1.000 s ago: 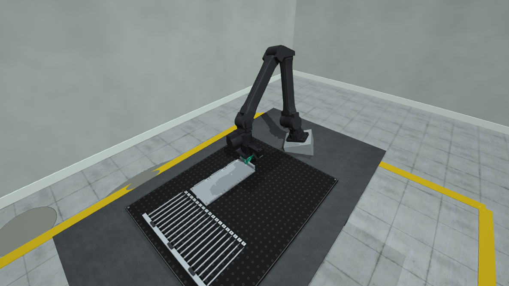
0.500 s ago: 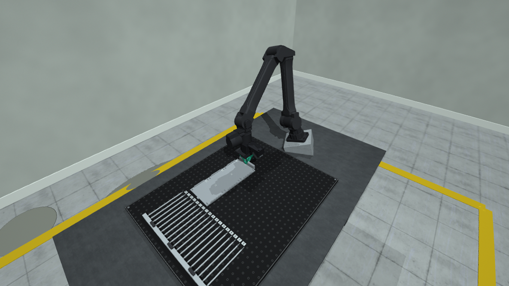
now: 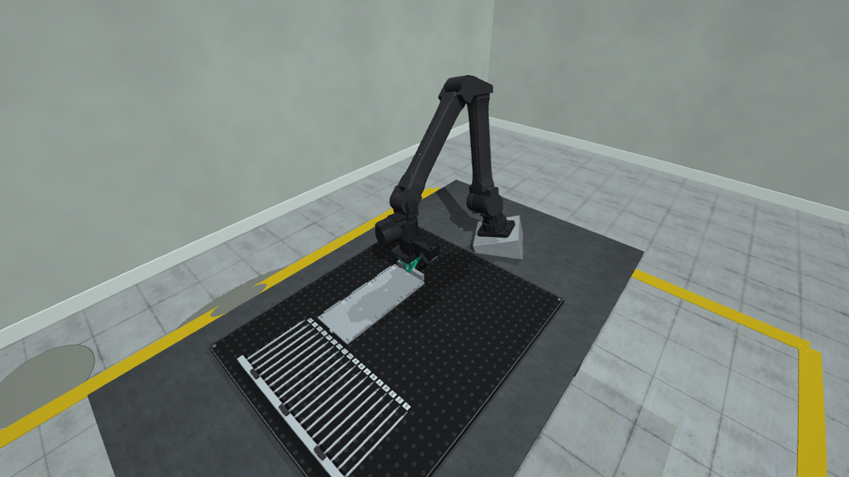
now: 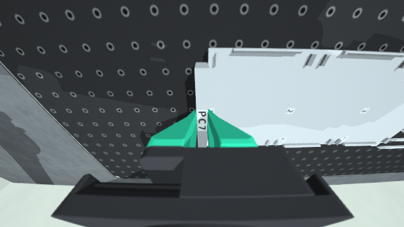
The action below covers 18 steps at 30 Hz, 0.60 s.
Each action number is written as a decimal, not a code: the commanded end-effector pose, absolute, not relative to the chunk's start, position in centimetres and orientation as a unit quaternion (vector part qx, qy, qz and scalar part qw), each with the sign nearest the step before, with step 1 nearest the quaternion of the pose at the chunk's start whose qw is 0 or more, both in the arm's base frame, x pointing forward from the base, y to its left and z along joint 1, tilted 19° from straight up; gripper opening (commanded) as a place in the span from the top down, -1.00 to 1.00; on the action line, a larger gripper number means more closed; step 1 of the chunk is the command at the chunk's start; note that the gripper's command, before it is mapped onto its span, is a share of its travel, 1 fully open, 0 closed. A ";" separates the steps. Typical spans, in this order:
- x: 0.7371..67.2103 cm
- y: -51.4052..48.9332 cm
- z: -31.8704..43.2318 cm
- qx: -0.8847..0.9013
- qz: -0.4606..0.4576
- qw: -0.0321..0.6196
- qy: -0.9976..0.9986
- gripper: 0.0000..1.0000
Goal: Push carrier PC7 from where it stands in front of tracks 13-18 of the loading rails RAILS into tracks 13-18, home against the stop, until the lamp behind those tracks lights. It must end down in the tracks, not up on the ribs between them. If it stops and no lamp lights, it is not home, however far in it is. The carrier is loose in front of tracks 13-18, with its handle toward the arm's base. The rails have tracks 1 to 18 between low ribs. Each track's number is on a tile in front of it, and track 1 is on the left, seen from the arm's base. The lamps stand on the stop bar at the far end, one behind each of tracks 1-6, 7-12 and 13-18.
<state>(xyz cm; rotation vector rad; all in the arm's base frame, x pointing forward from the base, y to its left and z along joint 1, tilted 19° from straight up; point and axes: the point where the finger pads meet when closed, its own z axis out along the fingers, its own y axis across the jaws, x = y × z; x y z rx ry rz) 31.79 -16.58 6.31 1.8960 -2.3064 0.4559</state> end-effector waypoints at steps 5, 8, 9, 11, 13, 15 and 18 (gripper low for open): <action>32.9 -18.1 8.1 0.624 0.170 0.052 -0.761 1.00; 32.8 -18.3 8.2 0.624 0.170 0.052 -0.761 1.00; 32.8 -18.4 8.3 0.624 0.170 0.053 -0.761 1.00; 32.8 -18.5 8.3 0.624 0.171 0.053 -0.761 1.00; 32.7 -18.6 8.4 0.624 0.171 0.053 -0.760 1.00; 32.7 -18.7 8.4 0.623 0.171 0.053 -0.761 1.00; 32.6 -18.8 8.3 0.616 0.170 0.052 -0.767 1.00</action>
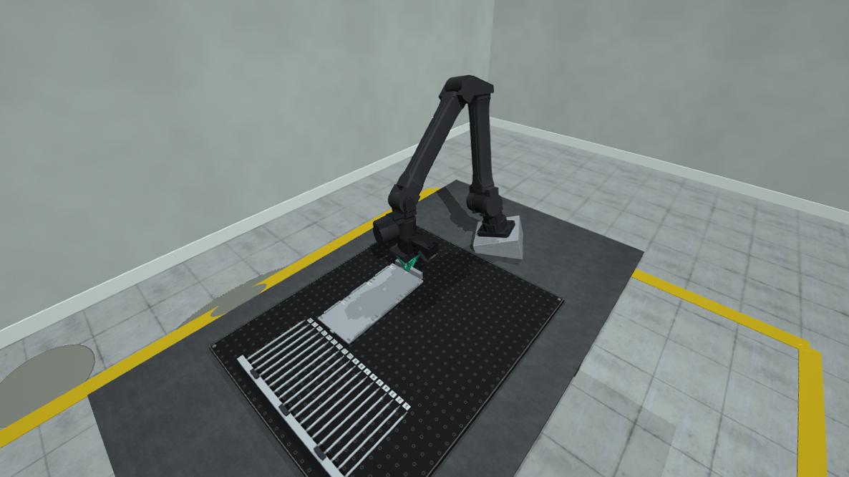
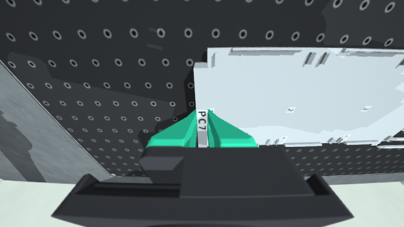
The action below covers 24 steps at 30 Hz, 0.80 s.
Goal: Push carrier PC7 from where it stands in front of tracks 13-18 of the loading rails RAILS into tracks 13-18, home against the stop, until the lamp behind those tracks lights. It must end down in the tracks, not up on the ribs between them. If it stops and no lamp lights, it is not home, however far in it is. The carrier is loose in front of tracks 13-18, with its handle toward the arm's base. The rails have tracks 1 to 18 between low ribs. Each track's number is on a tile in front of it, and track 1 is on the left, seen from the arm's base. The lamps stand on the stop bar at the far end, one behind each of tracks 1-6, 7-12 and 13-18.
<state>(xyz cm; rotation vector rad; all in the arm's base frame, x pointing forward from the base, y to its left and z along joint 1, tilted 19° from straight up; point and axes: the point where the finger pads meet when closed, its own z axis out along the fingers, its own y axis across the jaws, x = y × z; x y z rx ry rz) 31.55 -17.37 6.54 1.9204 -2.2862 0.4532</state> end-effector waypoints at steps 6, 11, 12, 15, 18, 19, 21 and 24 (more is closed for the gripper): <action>32.5 -19.2 8.6 0.619 0.172 0.052 -0.765 1.00; 32.3 -19.5 8.6 0.619 0.169 0.053 -0.765 1.00; 32.3 -19.5 8.6 0.620 0.169 0.053 -0.765 1.00; 32.2 -19.6 8.6 0.620 0.169 0.053 -0.764 1.00; 32.2 -19.8 8.7 0.620 0.168 0.054 -0.764 1.00; 32.2 -19.9 8.7 0.620 0.169 0.054 -0.764 1.00; 32.2 -20.0 8.8 0.620 0.171 0.053 -0.764 1.00; 32.0 -20.0 8.6 0.617 0.168 0.054 -0.767 1.00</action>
